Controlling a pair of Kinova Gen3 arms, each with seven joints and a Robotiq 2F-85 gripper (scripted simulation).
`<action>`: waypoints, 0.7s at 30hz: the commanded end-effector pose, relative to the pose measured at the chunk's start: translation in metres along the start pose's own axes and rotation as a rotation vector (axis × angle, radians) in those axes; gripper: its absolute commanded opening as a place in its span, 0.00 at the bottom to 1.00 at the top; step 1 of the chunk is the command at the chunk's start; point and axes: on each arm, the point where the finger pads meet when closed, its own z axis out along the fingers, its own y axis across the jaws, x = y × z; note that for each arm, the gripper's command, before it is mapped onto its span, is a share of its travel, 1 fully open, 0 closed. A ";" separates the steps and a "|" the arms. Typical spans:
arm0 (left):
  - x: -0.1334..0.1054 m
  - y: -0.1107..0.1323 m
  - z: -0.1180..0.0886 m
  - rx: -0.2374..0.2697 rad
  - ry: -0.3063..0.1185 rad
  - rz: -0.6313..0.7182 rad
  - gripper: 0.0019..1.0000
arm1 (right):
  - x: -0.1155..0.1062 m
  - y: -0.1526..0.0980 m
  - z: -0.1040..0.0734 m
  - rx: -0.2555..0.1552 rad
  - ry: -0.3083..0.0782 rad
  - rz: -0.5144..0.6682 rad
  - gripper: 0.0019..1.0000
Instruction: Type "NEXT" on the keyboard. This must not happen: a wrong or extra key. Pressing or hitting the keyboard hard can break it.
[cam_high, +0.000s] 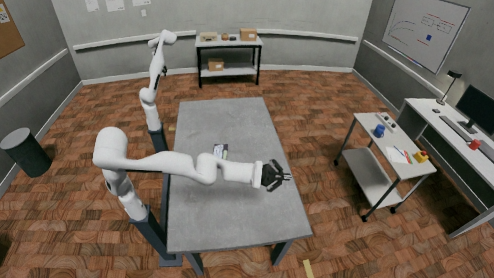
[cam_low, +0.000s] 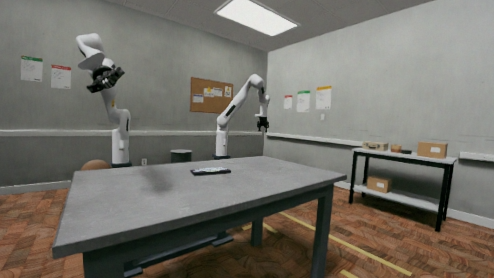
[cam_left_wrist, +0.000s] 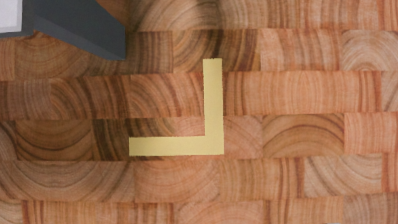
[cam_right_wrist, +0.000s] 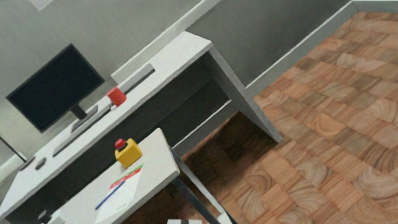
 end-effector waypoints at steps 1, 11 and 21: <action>0.000 0.000 0.000 0.004 0.002 -0.016 1.00 | -0.008 -0.014 0.007 0.012 -0.001 -0.003 0.10; 0.000 0.000 0.000 0.004 0.002 -0.016 1.00 | -0.028 -0.033 0.019 0.018 -0.012 0.007 0.10; 0.000 0.000 0.000 0.004 0.002 -0.016 1.00 | -0.048 -0.049 0.029 0.019 -0.025 0.016 0.10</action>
